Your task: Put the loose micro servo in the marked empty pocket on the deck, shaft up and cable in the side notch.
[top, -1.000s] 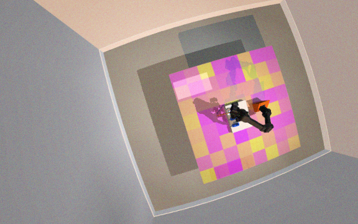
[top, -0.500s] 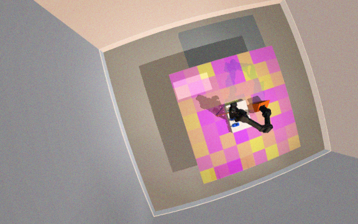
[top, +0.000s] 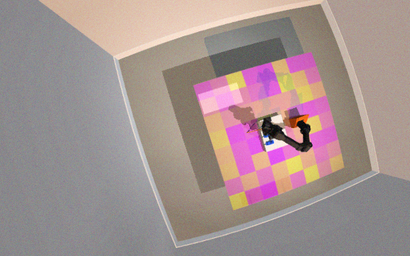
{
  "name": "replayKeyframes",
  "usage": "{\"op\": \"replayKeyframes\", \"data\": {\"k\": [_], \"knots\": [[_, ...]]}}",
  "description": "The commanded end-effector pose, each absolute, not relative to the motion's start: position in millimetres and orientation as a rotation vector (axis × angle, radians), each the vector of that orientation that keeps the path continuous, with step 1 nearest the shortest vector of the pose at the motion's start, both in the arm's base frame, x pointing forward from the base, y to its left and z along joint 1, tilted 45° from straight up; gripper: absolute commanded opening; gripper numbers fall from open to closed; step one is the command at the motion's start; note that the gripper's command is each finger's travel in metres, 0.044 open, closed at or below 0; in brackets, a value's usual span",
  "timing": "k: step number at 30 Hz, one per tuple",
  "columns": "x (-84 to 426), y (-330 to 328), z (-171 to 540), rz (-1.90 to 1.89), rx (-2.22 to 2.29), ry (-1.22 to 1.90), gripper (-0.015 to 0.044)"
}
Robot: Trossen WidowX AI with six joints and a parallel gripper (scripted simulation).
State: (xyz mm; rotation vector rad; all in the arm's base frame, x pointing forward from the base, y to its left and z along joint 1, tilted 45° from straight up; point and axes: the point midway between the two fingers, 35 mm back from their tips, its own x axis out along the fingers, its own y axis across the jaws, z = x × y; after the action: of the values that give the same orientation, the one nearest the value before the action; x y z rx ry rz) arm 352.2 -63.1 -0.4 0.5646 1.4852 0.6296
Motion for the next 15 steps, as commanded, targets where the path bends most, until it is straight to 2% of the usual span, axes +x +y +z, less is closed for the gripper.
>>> {"op": "replayKeyframes", "data": {"k": [1,15], "knots": [[351.1,-59.8,-3.2,0.63,0.574,1.487,0.0],[351.0,-54.0,-9.1,0.63,0.574,1.487,0.0]]}}
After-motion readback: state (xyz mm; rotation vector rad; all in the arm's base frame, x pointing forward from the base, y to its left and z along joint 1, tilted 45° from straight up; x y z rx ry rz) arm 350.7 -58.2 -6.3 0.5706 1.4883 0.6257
